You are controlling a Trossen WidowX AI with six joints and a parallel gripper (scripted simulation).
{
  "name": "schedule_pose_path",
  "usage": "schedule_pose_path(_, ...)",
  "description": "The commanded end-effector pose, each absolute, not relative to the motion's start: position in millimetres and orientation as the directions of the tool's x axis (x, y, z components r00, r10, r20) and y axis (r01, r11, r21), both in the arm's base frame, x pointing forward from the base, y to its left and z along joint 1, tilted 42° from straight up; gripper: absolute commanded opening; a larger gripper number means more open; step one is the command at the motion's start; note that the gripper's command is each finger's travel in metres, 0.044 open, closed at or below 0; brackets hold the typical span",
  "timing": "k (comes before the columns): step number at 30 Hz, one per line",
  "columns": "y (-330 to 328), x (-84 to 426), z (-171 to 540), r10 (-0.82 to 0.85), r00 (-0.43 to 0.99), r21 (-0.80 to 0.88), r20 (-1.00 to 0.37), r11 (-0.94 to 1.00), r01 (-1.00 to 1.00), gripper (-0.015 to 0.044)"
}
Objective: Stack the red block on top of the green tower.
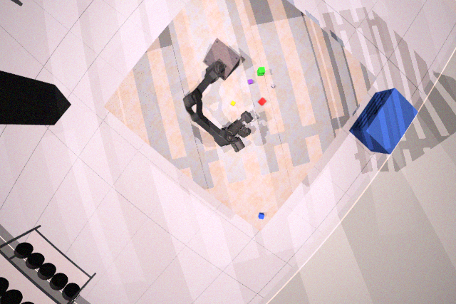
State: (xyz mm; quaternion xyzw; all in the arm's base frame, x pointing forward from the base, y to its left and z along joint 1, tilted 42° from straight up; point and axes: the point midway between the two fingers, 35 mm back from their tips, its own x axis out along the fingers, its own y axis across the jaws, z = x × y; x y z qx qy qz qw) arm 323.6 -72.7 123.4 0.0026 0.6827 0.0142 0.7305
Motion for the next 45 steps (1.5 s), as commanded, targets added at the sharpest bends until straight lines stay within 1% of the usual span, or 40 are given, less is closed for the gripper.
schedule_pose_path(1, -58.0, 326.0, 113.6, -0.039, 0.009, -0.039, -0.999, 0.999, 0.004, 0.0440)
schedule_pose_path(8, -25.3, 329.5, 96.5, -0.174, -0.063, -0.176, -0.983, 0.984, 0.023, 0.0440)
schedule_pose_path(18, 20.8, 326.7, 76.0, -0.387, -0.087, -0.390, -0.918, 0.921, 0.016, 0.0440)
schedule_pose_path(24, 50.0, 324.4, 66.8, -0.514, -0.050, -0.515, -0.856, 0.857, -0.002, 0.0440)
schedule_pose_path(31, 88.6, 325.6, 58.8, -0.634, 0.050, -0.635, -0.771, 0.773, 0.002, 0.0440)
schedule_pose_path(33, 95.7, 325.4, 57.5, -0.651, 0.073, -0.653, -0.755, 0.757, 0.005, 0.0440)
schedule_pose_path(38, 95.4, 325.1, 58.1, -0.653, 0.076, -0.655, -0.753, 0.756, 0.006, 0.0440)
schedule_pose_path(45, 71.2, 328.6, 30.3, -0.654, 0.076, -0.656, -0.753, 0.755, 0.006, 0.0440)
